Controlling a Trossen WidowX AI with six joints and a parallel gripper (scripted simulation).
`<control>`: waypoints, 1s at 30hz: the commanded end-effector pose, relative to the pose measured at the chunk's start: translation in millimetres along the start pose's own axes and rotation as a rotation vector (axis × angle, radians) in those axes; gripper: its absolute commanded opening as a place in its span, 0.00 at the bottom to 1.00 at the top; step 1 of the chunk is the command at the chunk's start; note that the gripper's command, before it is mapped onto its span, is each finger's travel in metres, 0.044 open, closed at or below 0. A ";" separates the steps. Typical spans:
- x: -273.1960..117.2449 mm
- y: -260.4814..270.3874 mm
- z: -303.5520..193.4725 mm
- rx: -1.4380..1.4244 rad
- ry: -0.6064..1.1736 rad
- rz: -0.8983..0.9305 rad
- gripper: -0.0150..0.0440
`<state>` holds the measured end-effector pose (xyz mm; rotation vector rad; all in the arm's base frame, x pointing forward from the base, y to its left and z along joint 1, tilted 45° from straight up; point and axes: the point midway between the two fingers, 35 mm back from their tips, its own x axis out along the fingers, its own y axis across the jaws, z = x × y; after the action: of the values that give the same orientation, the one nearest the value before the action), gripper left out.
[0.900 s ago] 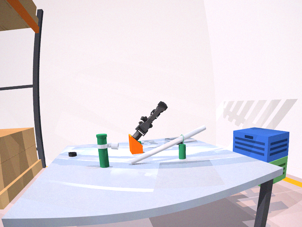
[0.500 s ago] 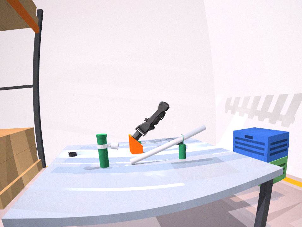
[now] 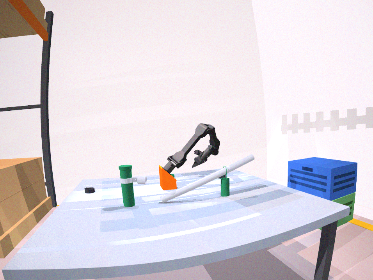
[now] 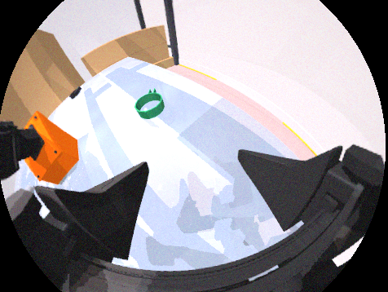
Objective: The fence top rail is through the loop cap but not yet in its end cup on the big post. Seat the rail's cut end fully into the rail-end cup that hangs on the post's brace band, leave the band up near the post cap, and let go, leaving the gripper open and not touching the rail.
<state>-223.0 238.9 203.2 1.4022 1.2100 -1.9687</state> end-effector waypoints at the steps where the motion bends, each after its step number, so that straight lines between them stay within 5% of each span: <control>1: -31.9 -8.0 -36.8 0.109 0.064 -0.167 1.00; 13: -132.0 10.2 -137.1 0.375 0.346 -0.527 1.00; 30: -284.2 133.0 -239.4 0.777 0.928 -0.813 1.00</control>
<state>71.8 343.2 365.9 2.5284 1.6318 -2.5982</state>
